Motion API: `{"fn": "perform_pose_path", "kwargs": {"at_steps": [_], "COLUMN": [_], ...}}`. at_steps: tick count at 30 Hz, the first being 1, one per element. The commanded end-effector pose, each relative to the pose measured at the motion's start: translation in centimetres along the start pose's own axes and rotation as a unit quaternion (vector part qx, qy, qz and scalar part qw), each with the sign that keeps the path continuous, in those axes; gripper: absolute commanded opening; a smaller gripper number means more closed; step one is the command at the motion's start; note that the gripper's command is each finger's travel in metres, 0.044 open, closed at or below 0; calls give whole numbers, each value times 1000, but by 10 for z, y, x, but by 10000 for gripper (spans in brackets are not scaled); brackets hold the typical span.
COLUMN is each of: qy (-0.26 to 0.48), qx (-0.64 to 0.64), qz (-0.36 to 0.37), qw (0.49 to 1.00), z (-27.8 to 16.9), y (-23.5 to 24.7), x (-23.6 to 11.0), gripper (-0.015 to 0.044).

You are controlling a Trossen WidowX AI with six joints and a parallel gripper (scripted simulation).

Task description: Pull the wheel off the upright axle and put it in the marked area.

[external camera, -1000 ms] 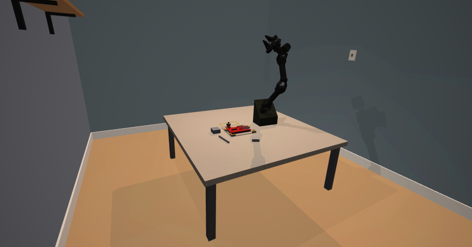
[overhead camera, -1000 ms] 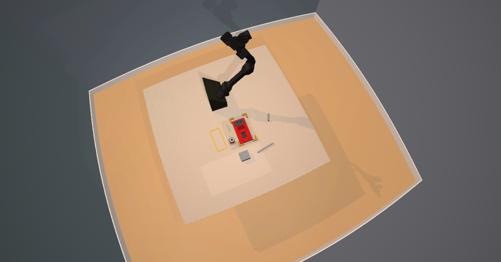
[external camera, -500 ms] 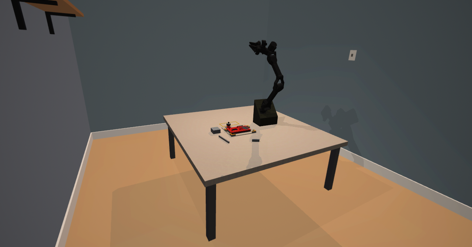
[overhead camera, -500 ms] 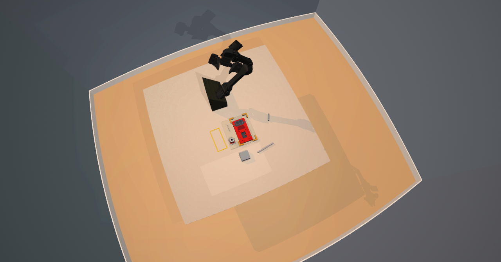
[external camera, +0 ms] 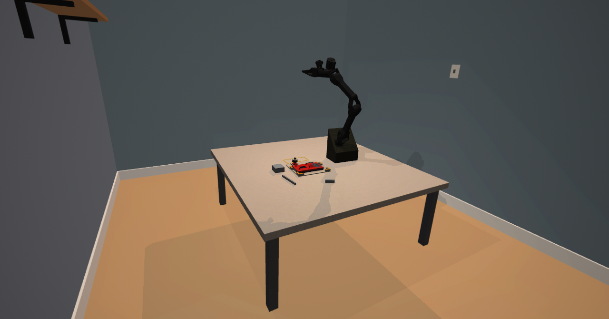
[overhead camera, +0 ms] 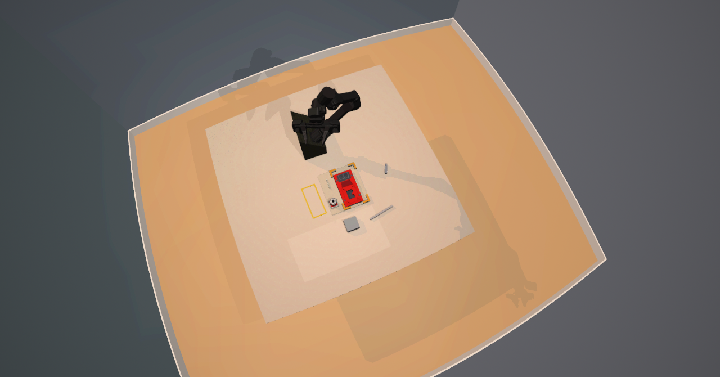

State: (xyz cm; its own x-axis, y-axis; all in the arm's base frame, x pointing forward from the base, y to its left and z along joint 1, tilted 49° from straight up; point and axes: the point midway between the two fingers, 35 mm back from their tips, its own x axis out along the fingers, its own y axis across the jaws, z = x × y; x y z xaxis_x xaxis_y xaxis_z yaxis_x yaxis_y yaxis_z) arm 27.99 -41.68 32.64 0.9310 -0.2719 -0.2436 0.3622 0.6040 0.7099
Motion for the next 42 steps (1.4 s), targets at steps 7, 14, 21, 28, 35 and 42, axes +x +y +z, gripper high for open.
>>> {"fn": "perform_pose_path", "kwargs": {"at_steps": [7, 14, 21, 28, 35, 42], "qy": [120, 212, 302, 389, 469, 538], "qx": [124, 197, 258, 308, 344, 364], "qz": [-15, -37, -73, -122, -186, -265], "qw": [985, 956, 915, 859, 792, 713], "z": [-85, -153, -225, -298, -372, -443], "y": [-7, -3, 5, 14, 24, 34], "x": [61, 93, 113, 121, 115, 96], "gripper": [300, 300, 300, 300, 300, 300]}}
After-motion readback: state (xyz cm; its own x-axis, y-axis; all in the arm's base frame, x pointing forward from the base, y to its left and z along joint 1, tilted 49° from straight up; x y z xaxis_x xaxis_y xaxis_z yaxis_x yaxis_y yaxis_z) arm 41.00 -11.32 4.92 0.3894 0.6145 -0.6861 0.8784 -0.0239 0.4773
